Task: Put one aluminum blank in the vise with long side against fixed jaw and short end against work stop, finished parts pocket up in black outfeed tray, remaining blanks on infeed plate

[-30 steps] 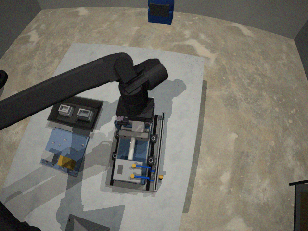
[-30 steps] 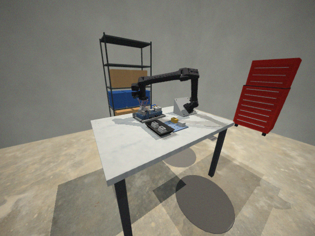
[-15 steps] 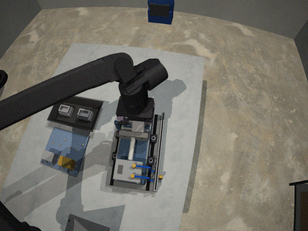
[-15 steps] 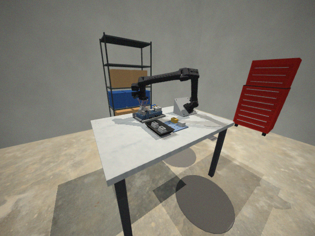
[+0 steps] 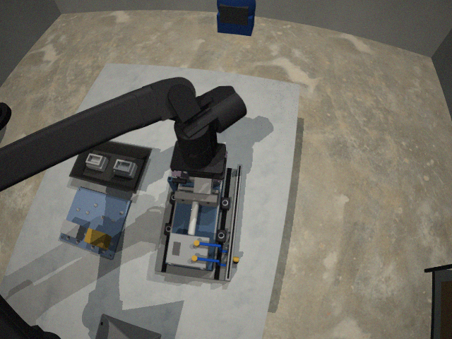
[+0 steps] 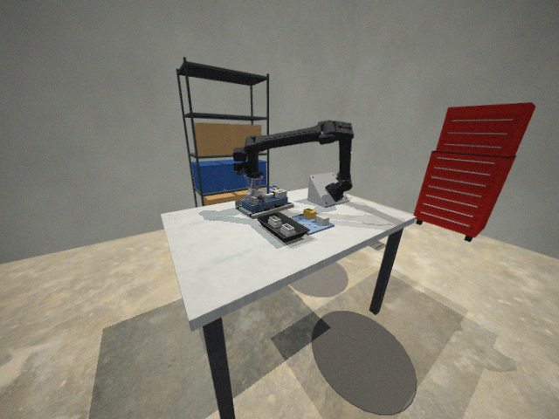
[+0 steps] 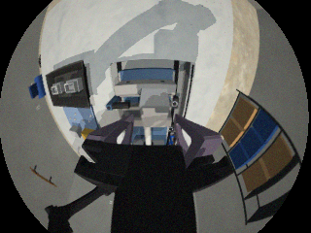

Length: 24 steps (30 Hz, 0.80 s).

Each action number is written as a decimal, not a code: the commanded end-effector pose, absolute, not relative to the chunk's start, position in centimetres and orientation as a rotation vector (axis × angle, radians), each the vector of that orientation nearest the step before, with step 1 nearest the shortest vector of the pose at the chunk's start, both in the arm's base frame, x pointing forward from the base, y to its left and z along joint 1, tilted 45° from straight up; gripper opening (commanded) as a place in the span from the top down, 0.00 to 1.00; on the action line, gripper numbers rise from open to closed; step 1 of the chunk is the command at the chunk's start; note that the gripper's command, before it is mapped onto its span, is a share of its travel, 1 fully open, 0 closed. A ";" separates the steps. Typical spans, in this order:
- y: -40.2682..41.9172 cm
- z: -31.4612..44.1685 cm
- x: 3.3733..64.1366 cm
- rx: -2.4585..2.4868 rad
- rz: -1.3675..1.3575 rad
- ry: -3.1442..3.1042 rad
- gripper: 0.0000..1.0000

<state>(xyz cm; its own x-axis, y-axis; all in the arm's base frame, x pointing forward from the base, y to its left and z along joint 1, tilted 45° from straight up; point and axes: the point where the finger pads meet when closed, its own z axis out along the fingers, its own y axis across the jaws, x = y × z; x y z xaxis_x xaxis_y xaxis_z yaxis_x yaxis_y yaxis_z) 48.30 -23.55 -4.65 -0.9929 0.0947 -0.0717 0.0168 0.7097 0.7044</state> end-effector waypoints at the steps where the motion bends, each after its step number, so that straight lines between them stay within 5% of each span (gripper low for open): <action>1: -23.2 -5.1 49.3 0.076 1.155 2.810 0.36; 24: -23.3 -4.9 49.6 0.073 1.152 2.810 0.36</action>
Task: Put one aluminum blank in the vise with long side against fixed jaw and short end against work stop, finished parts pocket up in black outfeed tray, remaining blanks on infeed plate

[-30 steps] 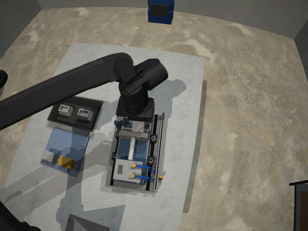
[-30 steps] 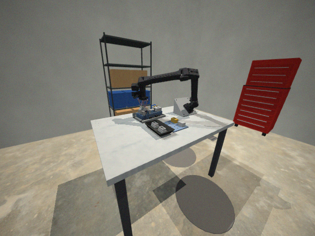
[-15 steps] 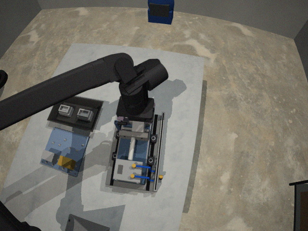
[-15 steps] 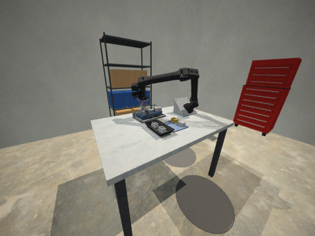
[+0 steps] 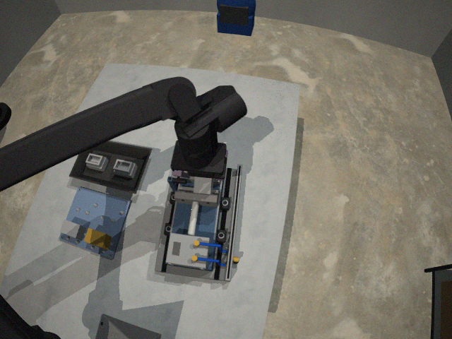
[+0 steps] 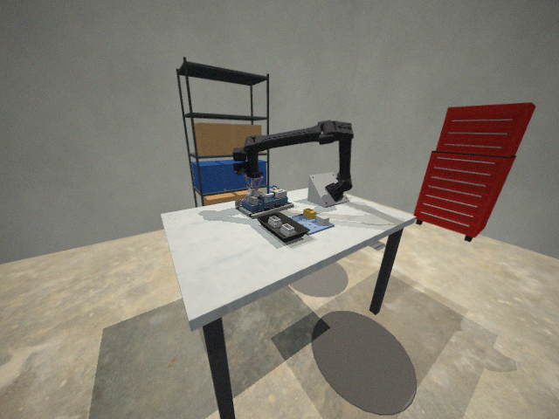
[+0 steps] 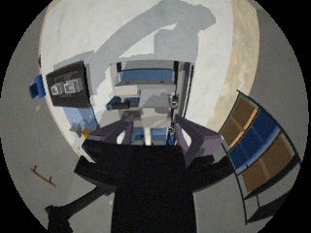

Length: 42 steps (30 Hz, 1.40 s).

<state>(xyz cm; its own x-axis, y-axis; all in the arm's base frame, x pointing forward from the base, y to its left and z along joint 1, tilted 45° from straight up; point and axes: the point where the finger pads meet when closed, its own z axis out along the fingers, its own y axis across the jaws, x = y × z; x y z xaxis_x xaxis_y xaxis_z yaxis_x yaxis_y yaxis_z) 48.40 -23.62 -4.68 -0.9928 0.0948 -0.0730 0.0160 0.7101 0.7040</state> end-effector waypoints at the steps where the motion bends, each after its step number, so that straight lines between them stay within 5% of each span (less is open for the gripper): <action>1: -23.2 -4.9 49.6 0.074 1.154 2.810 0.36; 42: -22.7 -5.5 49.1 0.081 1.165 2.814 0.36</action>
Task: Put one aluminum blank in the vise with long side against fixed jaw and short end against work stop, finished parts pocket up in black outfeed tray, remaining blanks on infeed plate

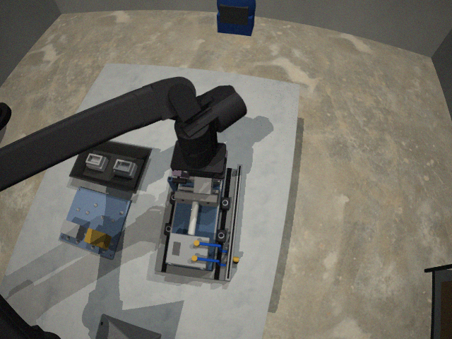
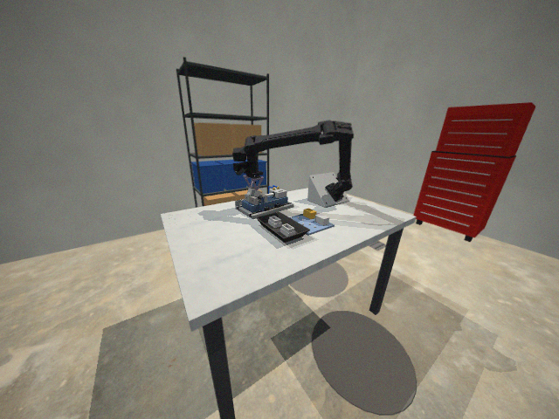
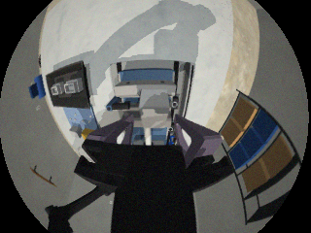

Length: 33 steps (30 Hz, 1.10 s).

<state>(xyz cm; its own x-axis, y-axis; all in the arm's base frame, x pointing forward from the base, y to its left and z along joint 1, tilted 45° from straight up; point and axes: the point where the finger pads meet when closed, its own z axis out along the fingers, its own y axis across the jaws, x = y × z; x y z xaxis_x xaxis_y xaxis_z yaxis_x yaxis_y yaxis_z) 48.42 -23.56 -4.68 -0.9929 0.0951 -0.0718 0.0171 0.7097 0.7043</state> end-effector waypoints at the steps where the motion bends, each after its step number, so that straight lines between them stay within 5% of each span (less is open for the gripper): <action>1: -22.7 -5.6 49.1 0.082 1.166 2.814 0.36; 33: -21.9 -6.3 49.0 0.084 1.170 2.816 0.36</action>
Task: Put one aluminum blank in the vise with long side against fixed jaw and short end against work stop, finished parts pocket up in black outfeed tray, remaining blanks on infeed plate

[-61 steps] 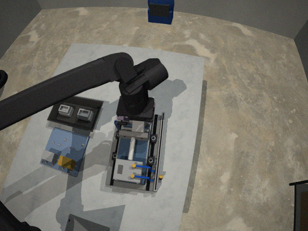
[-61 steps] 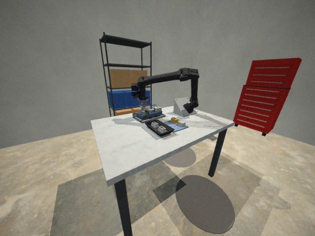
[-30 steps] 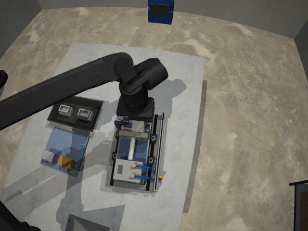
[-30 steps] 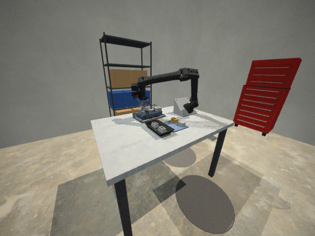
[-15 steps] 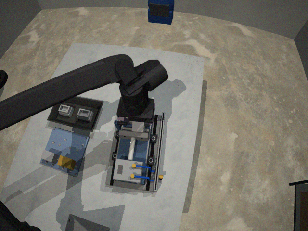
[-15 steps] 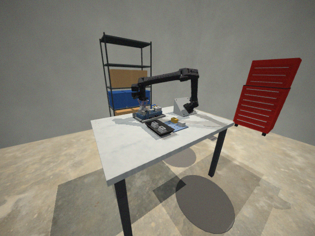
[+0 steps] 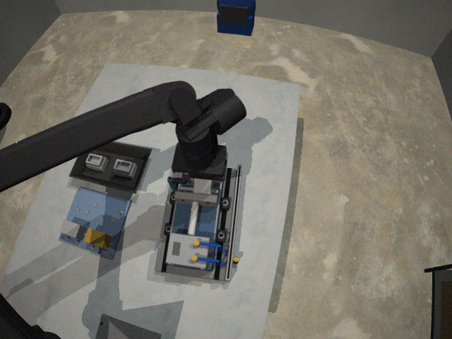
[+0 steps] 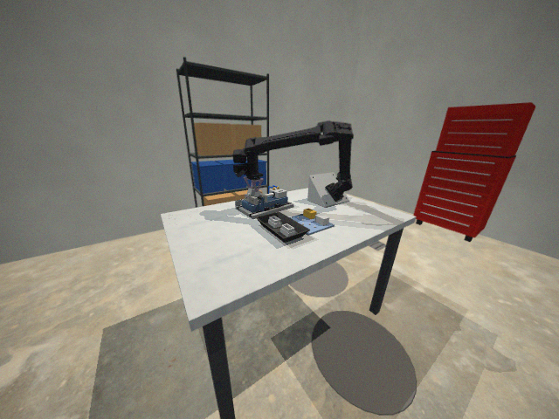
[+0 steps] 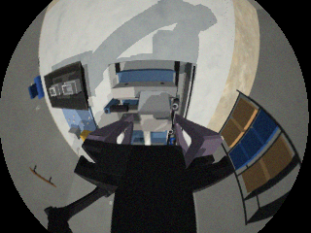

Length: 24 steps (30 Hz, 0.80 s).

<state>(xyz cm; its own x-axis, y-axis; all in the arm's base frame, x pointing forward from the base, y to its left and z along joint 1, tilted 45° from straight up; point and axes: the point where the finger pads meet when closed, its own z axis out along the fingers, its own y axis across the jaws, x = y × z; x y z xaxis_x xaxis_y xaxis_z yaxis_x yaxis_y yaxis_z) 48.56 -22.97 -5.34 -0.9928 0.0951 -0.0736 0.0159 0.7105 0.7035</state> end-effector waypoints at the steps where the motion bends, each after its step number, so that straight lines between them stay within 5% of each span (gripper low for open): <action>1: -21.9 -6.3 48.9 0.084 1.170 2.816 0.36; 24: -22.2 -6.1 49.4 0.076 1.159 2.812 0.36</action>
